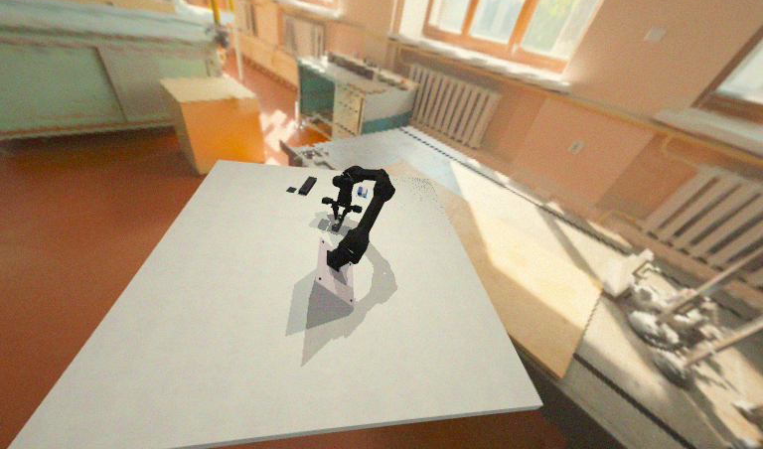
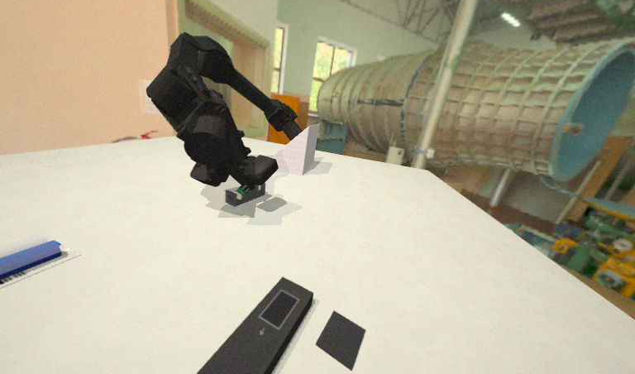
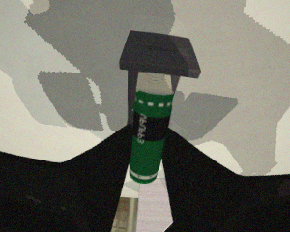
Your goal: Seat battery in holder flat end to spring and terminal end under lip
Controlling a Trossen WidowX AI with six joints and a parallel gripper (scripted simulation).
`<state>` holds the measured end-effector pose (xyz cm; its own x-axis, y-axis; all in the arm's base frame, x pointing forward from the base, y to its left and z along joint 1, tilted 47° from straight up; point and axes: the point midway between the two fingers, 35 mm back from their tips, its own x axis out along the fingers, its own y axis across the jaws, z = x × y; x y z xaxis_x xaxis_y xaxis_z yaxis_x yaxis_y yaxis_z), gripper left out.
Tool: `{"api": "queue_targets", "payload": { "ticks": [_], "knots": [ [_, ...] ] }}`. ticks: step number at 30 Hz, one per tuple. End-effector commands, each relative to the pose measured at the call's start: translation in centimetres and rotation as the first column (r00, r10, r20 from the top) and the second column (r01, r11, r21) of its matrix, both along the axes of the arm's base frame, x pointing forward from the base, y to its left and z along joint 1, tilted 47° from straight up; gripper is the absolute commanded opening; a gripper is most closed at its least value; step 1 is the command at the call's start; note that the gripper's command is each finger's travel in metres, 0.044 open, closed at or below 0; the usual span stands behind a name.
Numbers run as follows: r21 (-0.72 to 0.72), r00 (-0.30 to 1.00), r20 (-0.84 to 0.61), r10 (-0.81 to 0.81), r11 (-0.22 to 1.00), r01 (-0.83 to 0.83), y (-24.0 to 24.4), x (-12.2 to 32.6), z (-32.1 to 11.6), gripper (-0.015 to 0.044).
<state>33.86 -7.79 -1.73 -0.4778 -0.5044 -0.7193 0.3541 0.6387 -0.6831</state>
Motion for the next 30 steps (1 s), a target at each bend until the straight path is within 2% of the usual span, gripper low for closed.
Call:
{"api": "queue_targets", "payload": {
  "ticks": [1,30],
  "knots": [
    [0.001,1.0,0.0,0.0,1.0,0.0,-0.12,0.31,-0.09,0.0069],
    [-0.012,0.999,0.03,0.037,0.999,-0.036,-0.38,1.06,-0.28,0.0069]
  ]
}}
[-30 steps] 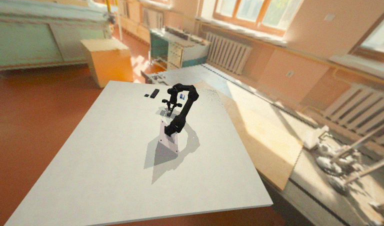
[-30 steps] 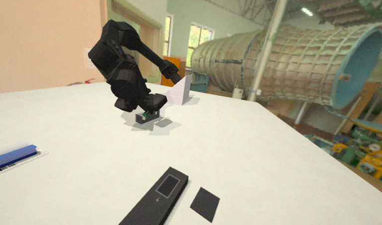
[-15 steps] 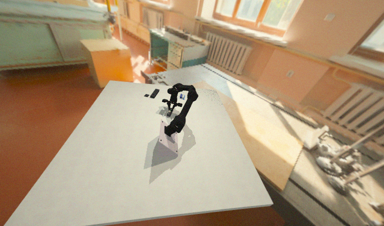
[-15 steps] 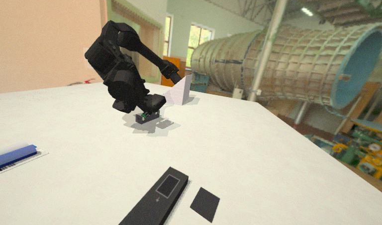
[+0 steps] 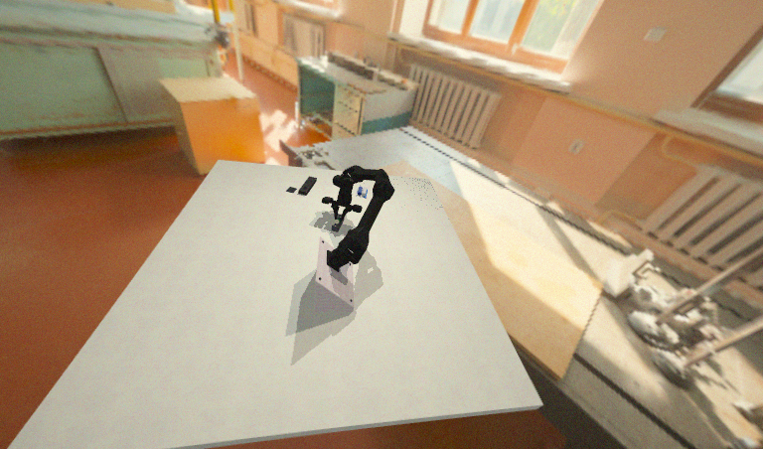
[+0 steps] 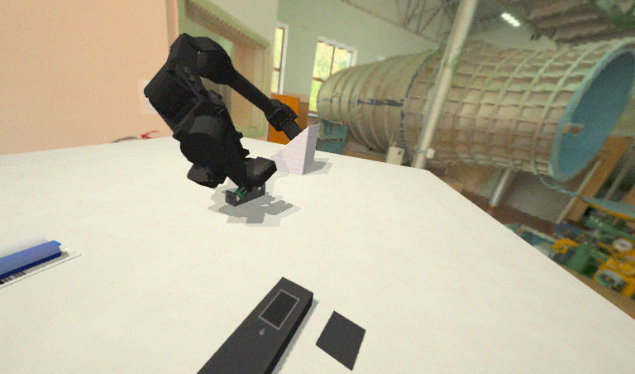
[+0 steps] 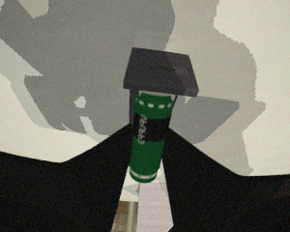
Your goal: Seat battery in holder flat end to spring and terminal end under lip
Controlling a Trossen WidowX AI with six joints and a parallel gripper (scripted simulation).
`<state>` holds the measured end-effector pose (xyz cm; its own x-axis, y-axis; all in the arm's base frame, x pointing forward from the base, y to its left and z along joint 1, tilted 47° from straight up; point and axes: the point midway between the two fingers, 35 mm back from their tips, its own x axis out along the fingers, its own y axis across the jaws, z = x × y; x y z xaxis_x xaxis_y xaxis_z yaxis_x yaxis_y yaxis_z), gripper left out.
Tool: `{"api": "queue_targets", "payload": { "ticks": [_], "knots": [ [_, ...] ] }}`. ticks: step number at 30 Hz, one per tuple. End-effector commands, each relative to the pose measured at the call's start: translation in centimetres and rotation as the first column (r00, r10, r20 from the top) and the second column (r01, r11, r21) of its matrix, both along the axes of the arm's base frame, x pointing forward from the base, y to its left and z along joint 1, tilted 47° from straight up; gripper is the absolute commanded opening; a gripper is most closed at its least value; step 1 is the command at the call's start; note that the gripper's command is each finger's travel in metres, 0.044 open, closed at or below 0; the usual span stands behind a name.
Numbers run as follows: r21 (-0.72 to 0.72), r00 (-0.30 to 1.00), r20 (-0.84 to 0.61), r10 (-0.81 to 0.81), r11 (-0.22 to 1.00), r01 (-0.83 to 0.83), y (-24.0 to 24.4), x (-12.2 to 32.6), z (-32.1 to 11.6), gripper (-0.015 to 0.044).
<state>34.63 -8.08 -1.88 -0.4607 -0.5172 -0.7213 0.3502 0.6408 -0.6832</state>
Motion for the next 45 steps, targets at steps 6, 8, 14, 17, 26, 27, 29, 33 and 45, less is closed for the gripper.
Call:
{"api": "queue_targets", "payload": {
  "ticks": [6,8,14,17,26,27,29,33,45],
  "knots": [
    [-0.013,0.999,0.037,0.04,0.999,-0.039,-0.12,0.29,-0.28,0.0069],
    [-0.015,0.998,0.043,0.047,0.999,-0.046,-0.12,0.29,-0.33,0.0069],
    [-0.023,0.996,0.06,0.068,0.998,-0.066,-0.14,0.27,-0.47,0.0069],
    [-0.028,0.995,0.069,0.078,0.997,-0.076,-0.15,0.26,-0.53,0.0069],
    [-0.041,0.99,0.094,0.109,0.994,-0.106,-0.19,0.21,-0.7,0.0069],
    [-0.042,0.989,0.096,0.112,0.993,-0.109,-0.19,0.2,-0.72,0.0069],
    [-0.045,0.988,0.101,0.119,0.992,-0.115,-0.19,0.18,-0.75,0.0069],
    [-0.052,0.985,0.112,0.132,0.991,-0.127,-0.21,0.14,-0.81,0.0069],
    [-0.073,0.975,0.142,0.172,0.984,-0.163,-0.27,-0.01,-0.94,0.0069]
  ]
}}
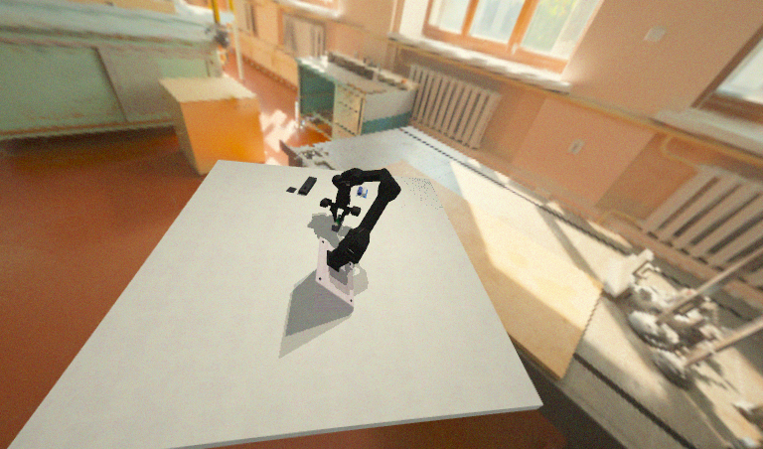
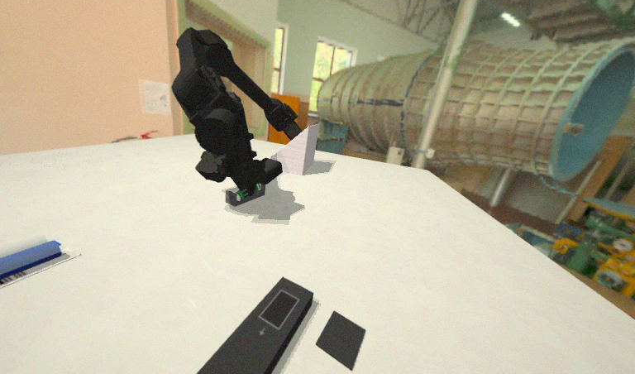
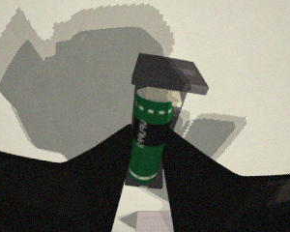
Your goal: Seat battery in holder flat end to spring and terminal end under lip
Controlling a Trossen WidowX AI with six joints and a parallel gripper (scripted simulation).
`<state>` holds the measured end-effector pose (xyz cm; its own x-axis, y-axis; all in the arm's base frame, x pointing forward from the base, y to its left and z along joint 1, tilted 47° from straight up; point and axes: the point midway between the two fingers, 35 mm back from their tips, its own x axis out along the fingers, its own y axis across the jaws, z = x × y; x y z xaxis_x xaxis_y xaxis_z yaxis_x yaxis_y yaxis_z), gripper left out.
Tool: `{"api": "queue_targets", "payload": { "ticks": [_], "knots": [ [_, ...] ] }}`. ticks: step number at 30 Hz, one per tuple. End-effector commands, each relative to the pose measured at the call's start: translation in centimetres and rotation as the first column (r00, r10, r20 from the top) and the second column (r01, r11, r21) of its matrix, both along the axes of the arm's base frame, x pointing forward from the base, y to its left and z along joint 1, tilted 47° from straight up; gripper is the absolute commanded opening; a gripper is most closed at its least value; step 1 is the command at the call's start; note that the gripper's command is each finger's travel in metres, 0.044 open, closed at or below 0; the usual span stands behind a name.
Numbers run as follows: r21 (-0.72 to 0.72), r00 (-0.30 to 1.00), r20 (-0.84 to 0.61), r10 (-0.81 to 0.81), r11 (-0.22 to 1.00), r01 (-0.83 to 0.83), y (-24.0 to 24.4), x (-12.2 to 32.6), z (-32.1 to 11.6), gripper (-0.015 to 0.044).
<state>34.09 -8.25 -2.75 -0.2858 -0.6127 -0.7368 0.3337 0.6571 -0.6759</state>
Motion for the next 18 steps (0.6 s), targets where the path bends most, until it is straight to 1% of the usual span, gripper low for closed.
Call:
{"api": "queue_targets", "payload": {
  "ticks": [1,18],
  "knots": [
    [-0.009,0.999,0.03,0.021,1.0,-0.02,-0.11,0.51,-0.08,0.0069],
    [-0.034,0.995,0.077,0.071,0.997,-0.068,-0.24,0.2,-0.16,0.0069]
  ]
}}
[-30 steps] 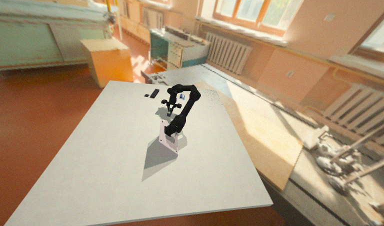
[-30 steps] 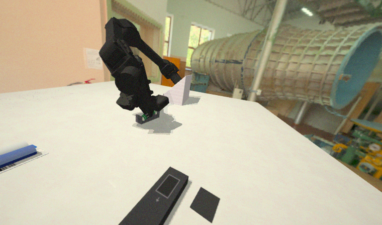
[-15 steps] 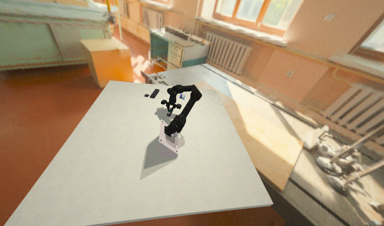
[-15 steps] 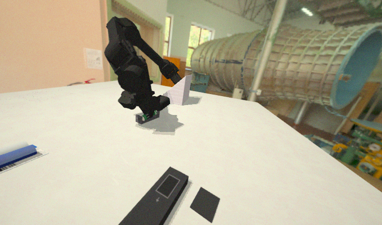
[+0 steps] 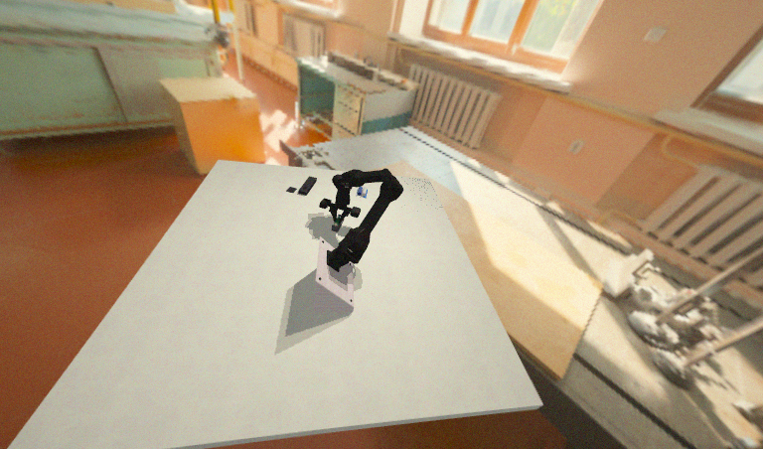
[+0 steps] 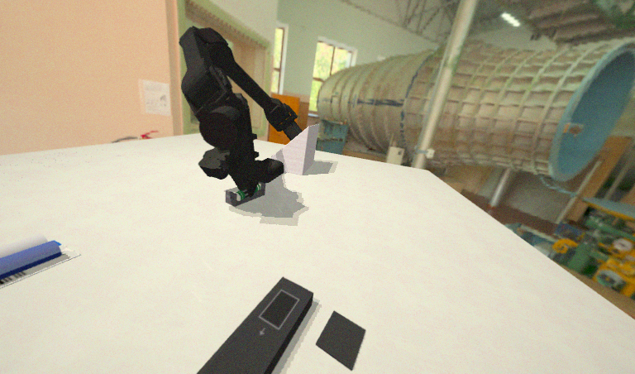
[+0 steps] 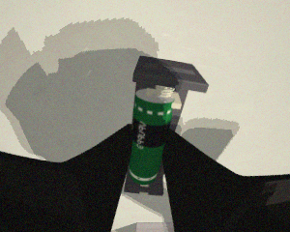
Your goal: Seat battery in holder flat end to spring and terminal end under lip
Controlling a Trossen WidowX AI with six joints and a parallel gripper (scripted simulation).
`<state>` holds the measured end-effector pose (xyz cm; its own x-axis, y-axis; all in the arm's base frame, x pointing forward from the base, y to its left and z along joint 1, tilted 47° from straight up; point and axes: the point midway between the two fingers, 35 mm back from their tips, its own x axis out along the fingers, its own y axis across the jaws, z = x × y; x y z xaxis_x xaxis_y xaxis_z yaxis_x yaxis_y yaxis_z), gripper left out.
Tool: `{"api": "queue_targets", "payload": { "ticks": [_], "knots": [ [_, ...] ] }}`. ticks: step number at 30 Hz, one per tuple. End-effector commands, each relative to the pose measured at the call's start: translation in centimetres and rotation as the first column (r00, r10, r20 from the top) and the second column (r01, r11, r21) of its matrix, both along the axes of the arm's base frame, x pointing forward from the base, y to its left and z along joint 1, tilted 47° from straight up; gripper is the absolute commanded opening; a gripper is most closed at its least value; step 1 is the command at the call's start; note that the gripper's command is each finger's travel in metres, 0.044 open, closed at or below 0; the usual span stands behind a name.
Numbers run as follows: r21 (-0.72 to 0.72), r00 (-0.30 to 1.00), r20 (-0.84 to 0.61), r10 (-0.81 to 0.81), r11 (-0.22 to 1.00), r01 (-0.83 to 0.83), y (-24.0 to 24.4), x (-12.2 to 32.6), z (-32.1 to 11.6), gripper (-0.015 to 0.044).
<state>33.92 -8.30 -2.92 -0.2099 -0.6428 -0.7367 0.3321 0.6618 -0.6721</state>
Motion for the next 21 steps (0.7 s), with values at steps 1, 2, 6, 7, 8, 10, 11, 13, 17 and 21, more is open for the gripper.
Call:
{"api": "queue_targets", "payload": {
  "ticks": [1,2,6,7,8,10,11,13,17,21],
  "knots": [
    [-0.011,1.0,0.027,0.015,1.0,-0.015,-0.19,0.35,0.01,0.0069],
    [-0.013,0.999,0.03,0.018,1.0,-0.017,-0.2,0.33,0.01,0.0069],
    [-0.018,0.999,0.042,0.028,0.999,-0.028,-0.23,0.25,0.0,0.0069],
    [-0.02,0.998,0.045,0.031,0.999,-0.03,-0.24,0.23,0.0,0.0069],
    [-0.021,0.998,0.048,0.034,0.999,-0.033,-0.24,0.21,0.0,0.0069],
    [-0.024,0.998,0.054,0.039,0.999,-0.038,-0.26,0.18,0.0,0.0069],
    [-0.025,0.997,0.057,0.042,0.999,-0.04,-0.26,0.15,0.0,0.0069],
    [-0.028,0.997,0.063,0.047,0.999,-0.046,-0.27,0.12,-0.01,0.0069],
    [-0.034,0.995,0.075,0.059,0.998,-0.056,-0.29,0.05,-0.01,0.0069],
    [-0.04,0.994,0.088,0.07,0.997,-0.067,-0.31,-0.02,-0.02,0.0069]
  ]
}}
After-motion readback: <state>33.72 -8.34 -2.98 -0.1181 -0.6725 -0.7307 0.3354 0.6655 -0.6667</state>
